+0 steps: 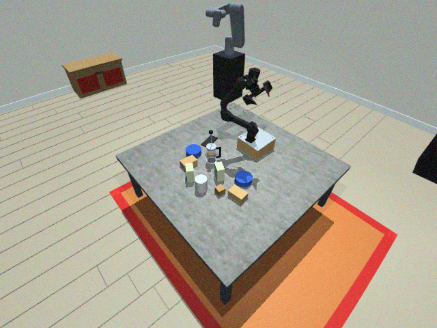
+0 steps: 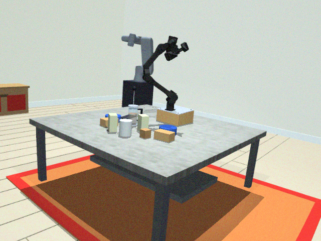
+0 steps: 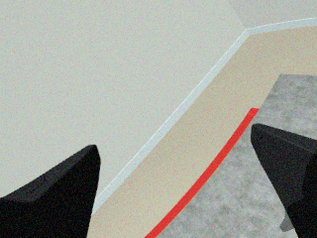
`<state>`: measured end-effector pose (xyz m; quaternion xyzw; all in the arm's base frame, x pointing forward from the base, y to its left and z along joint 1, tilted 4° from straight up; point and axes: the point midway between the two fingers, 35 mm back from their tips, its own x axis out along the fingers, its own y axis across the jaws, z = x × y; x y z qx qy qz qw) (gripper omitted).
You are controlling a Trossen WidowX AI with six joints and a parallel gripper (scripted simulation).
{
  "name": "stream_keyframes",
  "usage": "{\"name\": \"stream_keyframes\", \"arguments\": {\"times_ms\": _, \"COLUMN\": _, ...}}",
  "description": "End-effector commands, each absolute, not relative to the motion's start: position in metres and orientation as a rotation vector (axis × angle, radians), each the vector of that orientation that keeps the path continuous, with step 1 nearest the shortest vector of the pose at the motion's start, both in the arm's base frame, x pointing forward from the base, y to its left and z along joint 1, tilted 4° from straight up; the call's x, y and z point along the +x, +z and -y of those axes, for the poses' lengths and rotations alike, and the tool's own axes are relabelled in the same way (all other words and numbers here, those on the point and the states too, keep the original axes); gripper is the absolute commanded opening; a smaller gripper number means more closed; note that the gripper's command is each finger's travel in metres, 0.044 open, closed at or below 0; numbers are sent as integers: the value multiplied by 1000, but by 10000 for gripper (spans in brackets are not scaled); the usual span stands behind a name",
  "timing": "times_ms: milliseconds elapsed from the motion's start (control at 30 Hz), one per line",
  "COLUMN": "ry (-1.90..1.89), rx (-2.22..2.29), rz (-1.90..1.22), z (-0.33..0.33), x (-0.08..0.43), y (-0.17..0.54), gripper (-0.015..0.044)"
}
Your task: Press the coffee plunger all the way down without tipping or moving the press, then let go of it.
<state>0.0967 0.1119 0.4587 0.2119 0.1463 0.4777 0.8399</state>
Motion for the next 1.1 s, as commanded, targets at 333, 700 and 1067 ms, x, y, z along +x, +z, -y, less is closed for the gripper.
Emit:
{"name": "stream_keyframes", "arguments": {"times_ms": 333, "ry": 808, "rx": 371, "rz": -277, "z": -114, "x": 98, "y": 441, "gripper": 440}}
{"name": "stream_keyframes", "arguments": {"times_ms": 700, "ry": 526, "rx": 239, "rz": -265, "z": -115, "x": 128, "y": 413, "gripper": 440}}
{"name": "stream_keyframes", "arguments": {"times_ms": 1067, "ry": 271, "rx": 172, "rz": -310, "z": -98, "x": 175, "y": 380, "gripper": 440}}
